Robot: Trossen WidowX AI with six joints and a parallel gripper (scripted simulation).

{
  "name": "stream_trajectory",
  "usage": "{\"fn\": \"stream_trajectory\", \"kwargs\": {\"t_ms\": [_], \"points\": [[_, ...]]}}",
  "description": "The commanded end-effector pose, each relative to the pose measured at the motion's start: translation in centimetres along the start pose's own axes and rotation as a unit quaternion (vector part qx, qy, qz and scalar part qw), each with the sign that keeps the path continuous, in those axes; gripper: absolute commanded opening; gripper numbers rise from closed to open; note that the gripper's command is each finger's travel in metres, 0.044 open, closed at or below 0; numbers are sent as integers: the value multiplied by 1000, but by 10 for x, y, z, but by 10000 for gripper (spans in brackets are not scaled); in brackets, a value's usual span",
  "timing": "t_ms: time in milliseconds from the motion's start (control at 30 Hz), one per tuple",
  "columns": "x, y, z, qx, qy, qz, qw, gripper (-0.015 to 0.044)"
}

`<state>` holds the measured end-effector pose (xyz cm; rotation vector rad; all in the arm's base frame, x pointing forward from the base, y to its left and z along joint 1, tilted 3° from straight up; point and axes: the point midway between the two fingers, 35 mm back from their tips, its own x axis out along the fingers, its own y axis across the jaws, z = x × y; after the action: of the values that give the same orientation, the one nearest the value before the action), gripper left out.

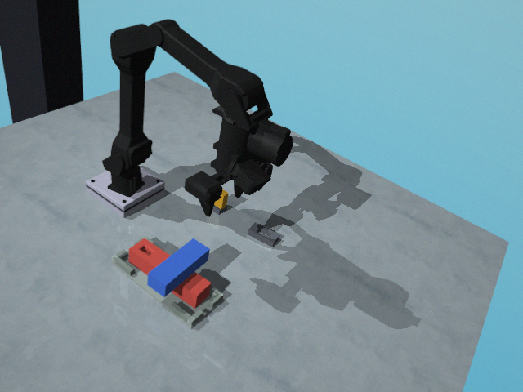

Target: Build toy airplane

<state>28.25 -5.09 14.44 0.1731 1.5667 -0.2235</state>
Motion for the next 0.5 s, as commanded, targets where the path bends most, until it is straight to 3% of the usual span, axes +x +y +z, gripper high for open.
{"fn": "stream_trajectory", "kwargs": {"t_ms": [0,267,467], "points": [[-2,42,-21,4,-3,5,1000,440],[2,121,-91,7,6,6,1000,440],[5,131,-106,8,8,6,1000,440]]}}
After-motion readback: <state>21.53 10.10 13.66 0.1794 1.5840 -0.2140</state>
